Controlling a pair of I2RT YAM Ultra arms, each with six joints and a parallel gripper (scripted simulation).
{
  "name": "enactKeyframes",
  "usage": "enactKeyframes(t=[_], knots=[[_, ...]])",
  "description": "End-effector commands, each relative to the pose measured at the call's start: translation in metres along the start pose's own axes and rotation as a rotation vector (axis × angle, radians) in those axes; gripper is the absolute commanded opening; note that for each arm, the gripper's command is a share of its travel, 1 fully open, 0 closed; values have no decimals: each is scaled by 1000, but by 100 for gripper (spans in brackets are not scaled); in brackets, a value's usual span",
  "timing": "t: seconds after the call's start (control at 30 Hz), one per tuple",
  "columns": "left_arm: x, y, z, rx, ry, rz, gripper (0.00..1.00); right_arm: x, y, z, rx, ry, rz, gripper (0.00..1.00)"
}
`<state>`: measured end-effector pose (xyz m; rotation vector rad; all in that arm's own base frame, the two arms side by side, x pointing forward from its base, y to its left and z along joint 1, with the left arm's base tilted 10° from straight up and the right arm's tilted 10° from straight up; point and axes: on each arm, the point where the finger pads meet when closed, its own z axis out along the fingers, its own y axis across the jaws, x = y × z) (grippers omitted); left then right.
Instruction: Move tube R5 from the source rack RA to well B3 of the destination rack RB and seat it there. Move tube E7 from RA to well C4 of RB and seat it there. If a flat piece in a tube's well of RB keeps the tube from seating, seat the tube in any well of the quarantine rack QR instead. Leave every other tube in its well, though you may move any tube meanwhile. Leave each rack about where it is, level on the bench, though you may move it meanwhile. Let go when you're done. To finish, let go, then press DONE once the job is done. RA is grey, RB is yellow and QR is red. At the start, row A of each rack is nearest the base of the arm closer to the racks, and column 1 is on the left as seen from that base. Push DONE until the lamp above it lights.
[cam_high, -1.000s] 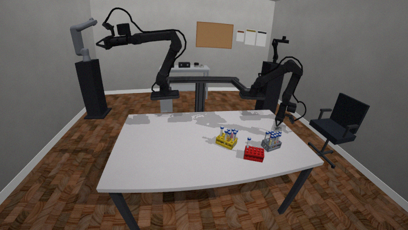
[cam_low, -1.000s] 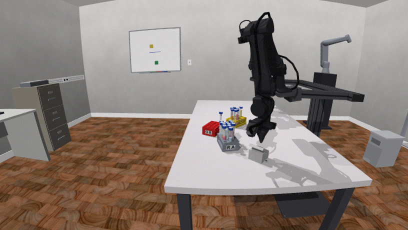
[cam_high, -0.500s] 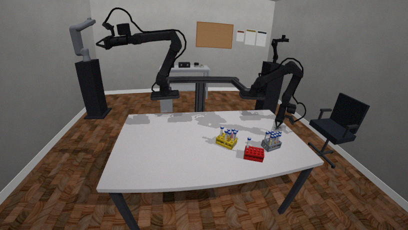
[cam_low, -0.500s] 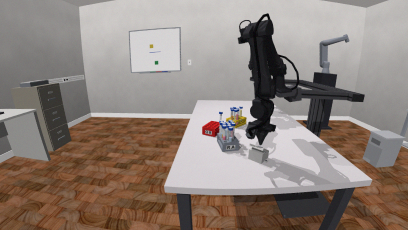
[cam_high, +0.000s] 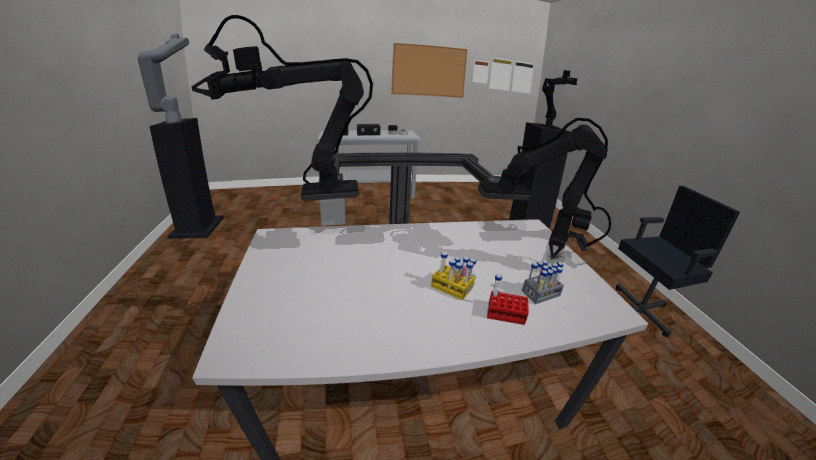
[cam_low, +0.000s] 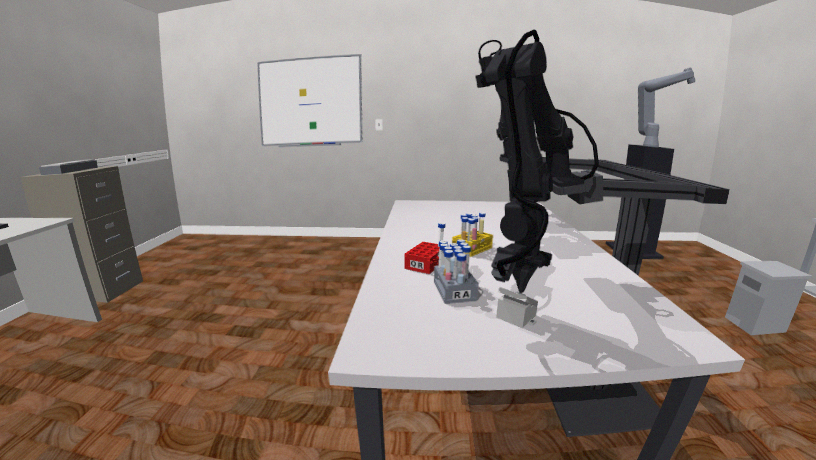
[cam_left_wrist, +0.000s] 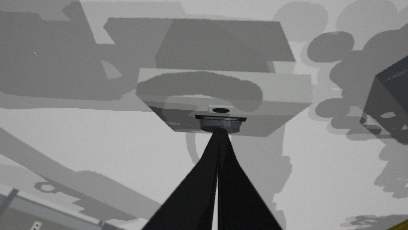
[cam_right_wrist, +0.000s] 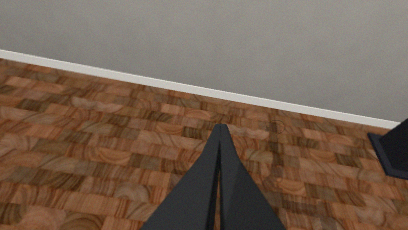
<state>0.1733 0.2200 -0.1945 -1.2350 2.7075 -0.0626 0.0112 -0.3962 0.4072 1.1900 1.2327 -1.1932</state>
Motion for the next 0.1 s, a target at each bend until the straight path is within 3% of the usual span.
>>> enactKeyframes(t=[0.0, 0.07], knots=[[-15, 0, 4, -6, -36, 4, 0, -25, -8, -12, 22, -50, 8, 0], [-15, 0, 5, -6, -35, 5, 0, -25, -8, -12, 22, -50, 8, 0]])
